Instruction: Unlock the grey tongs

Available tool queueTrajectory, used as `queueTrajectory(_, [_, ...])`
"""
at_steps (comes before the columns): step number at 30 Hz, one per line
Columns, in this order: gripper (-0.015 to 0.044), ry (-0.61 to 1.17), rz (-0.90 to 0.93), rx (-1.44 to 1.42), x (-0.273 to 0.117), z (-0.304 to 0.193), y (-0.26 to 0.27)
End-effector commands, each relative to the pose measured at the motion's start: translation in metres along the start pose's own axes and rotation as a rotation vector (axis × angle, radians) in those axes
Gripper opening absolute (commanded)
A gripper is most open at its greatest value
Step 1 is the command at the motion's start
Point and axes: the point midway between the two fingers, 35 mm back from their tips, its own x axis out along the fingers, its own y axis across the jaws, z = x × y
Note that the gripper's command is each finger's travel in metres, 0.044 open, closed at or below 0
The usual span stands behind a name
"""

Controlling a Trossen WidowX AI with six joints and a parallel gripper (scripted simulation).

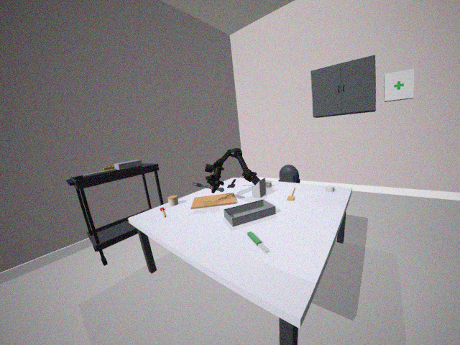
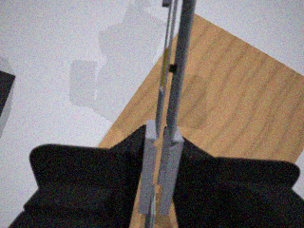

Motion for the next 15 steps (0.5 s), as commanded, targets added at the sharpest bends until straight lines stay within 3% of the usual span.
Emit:
queueTrajectory(1, [-0.0150, 0.061, -0.003, 0.006, 0.0034, 0.0019, 0.0005])
queueTrajectory(15, [-0.0150, 0.272, -0.045, 0.003, 0.0098, 0.0019, -0.0022])
